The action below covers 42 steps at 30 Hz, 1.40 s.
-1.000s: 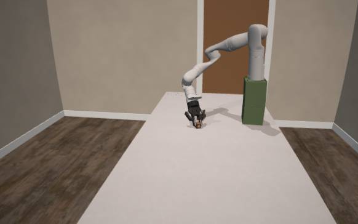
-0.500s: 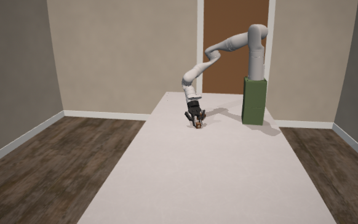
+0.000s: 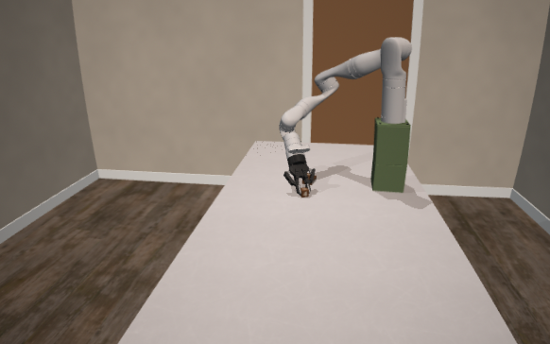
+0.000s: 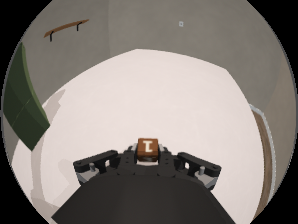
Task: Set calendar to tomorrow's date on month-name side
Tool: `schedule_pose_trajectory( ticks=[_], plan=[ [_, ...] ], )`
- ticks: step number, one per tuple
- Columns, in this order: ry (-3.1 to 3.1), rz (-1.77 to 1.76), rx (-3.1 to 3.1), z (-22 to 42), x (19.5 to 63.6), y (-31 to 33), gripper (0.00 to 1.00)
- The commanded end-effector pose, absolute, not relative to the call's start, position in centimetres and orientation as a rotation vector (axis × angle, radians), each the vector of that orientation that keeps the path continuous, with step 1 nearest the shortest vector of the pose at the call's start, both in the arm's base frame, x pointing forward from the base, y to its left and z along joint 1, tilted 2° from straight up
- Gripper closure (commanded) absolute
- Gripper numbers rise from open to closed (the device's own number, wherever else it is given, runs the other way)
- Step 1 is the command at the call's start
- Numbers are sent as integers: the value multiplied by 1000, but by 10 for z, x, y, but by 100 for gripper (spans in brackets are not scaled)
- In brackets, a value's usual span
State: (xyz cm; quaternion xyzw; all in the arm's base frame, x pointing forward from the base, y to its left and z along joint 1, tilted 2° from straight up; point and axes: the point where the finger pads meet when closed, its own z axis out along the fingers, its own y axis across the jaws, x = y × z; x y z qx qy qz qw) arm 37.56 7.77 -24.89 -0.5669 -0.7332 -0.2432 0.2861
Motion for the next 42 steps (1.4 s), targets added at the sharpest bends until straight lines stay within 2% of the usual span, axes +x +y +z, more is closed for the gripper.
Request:
schedule_pose_trajectory(
  ticks=[1,3,4,8,9,11,15,20,21,42],
  plan=[
    [-1961,-651,-1516,-248,376,78,74],
    [-1961,-651,-1516,-248,376,78,74],
    [-1961,-651,-1516,-248,376,78,70],
    [-1961,-651,-1516,-248,376,78,70],
    [-1961,-651,-1516,-248,376,78,66],
    [-1961,-651,-1516,-248,376,78,66],
    [-1961,-651,-1516,-248,376,78,58],
    [-1961,-651,-1516,-248,376,78,54],
    [-1961,-651,-1516,-248,376,78,33],
    [-1961,-651,-1516,-248,376,78,33]
  ],
)
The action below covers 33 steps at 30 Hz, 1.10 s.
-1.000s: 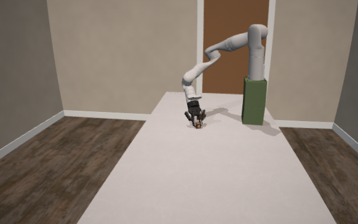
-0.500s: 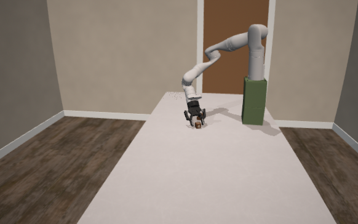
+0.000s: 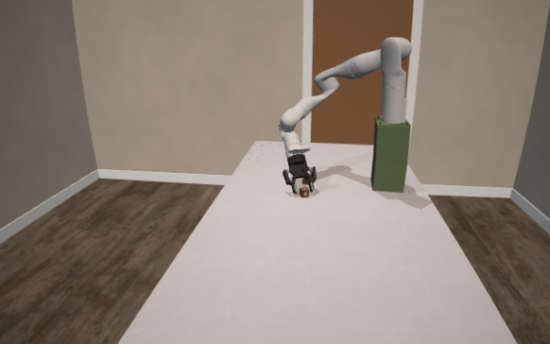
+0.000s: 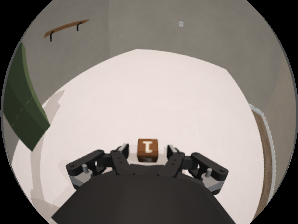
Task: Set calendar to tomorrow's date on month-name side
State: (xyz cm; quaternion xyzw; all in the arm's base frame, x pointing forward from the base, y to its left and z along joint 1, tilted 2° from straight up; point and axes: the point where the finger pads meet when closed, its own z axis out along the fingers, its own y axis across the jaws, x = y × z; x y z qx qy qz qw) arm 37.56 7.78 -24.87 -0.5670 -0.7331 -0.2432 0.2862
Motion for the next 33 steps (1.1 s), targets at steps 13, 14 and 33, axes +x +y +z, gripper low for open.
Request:
schedule_pose_trajectory(
  ticks=[13,14,33],
  plan=[
    [-1961,-651,-1516,-223,375,78,33],
    [-1961,-651,-1516,-219,375,78,33],
    [-1961,-651,-1516,-180,374,78,33]
  ],
)
